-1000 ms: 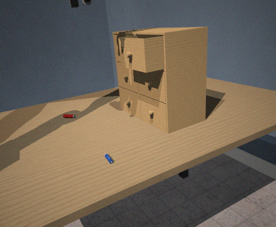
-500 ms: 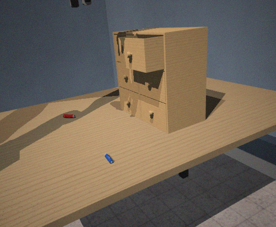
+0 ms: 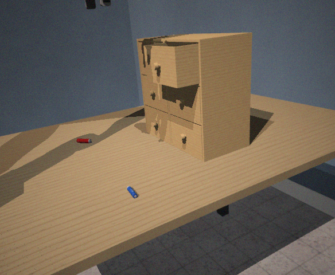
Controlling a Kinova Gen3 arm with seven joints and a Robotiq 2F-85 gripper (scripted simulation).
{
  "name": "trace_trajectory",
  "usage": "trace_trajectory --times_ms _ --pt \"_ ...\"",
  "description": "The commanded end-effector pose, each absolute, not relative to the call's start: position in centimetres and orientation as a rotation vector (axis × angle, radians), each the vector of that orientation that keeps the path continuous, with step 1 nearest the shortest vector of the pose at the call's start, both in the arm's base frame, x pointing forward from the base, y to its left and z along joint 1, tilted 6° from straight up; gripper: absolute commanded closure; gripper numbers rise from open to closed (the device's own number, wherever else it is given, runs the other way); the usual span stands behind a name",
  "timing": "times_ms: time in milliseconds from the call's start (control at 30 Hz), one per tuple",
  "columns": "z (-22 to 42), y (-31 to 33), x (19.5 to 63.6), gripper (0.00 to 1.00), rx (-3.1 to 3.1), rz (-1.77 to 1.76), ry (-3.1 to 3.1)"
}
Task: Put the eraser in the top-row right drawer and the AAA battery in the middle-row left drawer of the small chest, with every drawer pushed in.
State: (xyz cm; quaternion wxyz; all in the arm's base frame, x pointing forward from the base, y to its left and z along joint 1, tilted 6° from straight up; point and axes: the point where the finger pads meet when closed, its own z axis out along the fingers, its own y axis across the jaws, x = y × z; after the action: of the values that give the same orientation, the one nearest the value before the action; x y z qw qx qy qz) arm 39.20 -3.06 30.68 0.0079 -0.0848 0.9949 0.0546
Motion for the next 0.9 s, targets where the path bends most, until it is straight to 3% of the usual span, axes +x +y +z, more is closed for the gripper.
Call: trace_trajectory --times_ms 0,500,733,867 --pt "30.7 -3.1 39.2 0.00 -0.265 0.170 3.108" --pt "30.7 -3.3 38.9 0.00 -0.264 0.170 3.108" --pt "29.1 -7.0 31.3 0.00 -0.264 0.170 3.109" --pt "28.9 -7.3 30.4 0.00 -0.265 0.172 3.108"
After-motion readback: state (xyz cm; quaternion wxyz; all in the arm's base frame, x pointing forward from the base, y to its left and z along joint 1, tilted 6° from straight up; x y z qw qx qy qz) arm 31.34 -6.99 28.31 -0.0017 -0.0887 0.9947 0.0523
